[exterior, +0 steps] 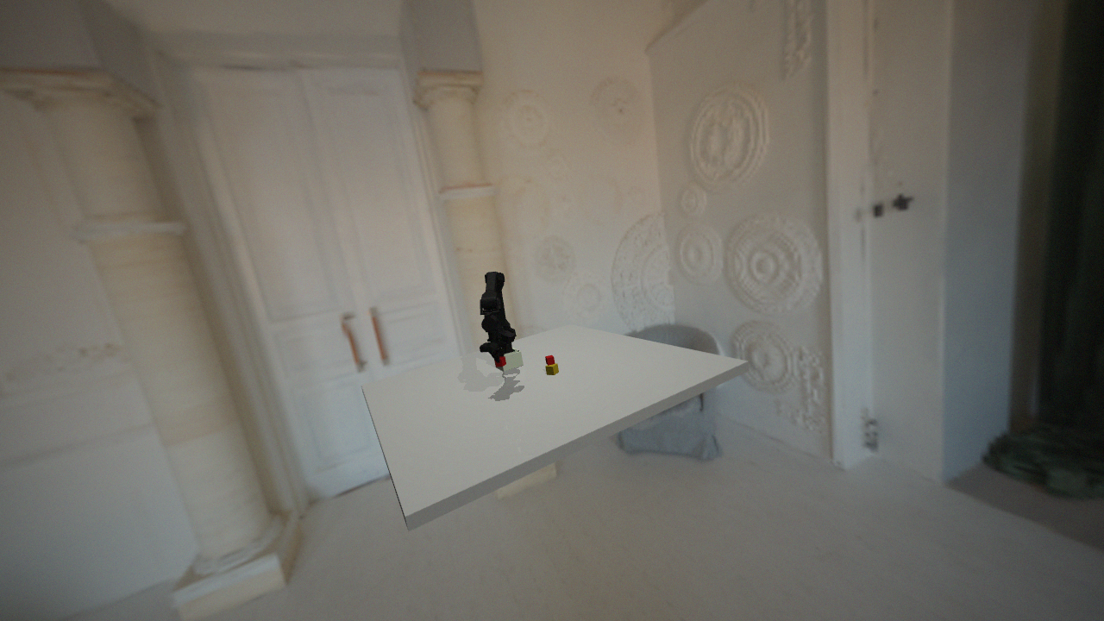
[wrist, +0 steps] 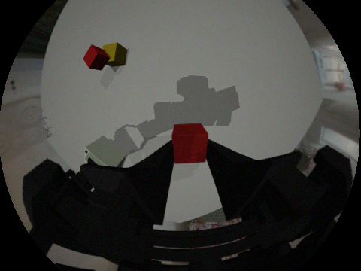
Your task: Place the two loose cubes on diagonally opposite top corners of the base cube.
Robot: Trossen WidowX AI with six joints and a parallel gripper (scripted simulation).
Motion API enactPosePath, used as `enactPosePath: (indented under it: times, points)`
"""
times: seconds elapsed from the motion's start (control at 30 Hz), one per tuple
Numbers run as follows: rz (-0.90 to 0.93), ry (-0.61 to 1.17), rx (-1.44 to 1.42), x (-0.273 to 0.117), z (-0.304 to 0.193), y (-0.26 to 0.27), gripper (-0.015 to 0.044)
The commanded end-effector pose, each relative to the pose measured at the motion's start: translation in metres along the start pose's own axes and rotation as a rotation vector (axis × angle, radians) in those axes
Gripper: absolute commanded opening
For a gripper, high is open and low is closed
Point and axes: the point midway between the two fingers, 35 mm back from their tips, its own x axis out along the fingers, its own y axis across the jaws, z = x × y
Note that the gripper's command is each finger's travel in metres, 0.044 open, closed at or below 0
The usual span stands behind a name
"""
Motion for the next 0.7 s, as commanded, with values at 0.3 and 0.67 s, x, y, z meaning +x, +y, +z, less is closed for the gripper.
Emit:
enactPosePath:
  times: [0.3, 0.67]
  points:
    - [-0.011, -0.01, 0.107, -0.008, 0.023, 0.006, 0.0105]
    - [-0.009, -0.012, 0.273, -0.008, 0.055, 0.02, 0.0105]
